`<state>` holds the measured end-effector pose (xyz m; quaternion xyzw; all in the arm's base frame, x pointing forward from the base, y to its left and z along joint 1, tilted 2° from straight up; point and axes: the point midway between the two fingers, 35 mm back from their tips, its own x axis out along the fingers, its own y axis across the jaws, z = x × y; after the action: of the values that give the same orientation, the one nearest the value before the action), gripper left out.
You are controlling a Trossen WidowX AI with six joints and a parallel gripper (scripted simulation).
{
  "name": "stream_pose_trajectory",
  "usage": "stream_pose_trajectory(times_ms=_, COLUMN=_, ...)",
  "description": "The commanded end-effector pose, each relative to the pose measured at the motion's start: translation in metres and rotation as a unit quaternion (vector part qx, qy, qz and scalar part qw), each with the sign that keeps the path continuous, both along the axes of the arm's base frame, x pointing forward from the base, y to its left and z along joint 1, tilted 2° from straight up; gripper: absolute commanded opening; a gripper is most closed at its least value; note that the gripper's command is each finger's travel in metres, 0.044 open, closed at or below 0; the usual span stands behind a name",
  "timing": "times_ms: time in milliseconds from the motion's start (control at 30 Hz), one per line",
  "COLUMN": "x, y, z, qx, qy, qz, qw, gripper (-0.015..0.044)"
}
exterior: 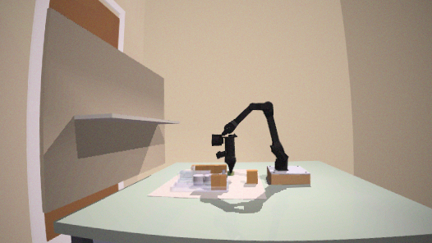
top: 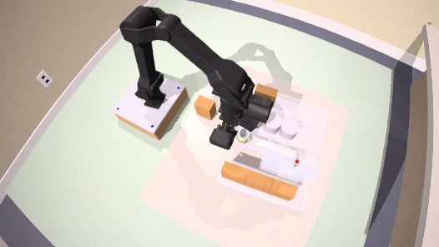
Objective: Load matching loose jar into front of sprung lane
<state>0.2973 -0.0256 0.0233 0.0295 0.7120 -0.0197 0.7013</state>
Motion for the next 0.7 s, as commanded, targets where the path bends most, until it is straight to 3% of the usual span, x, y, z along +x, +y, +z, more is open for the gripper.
stream_pose_trajectory(times_ms=0, x=0.0053, y=-0.0003, z=0.0014, qx=0.000, qy=-0.006, qz=0.002, qw=1.000, gripper=0.0000)
stream_pose_trajectory(times_ms=667, x=0.0134, y=-0.0008, z=0.0016, qx=0.000, qy=-0.007, qz=0.002, qw=1.000, gripper=0.0000)
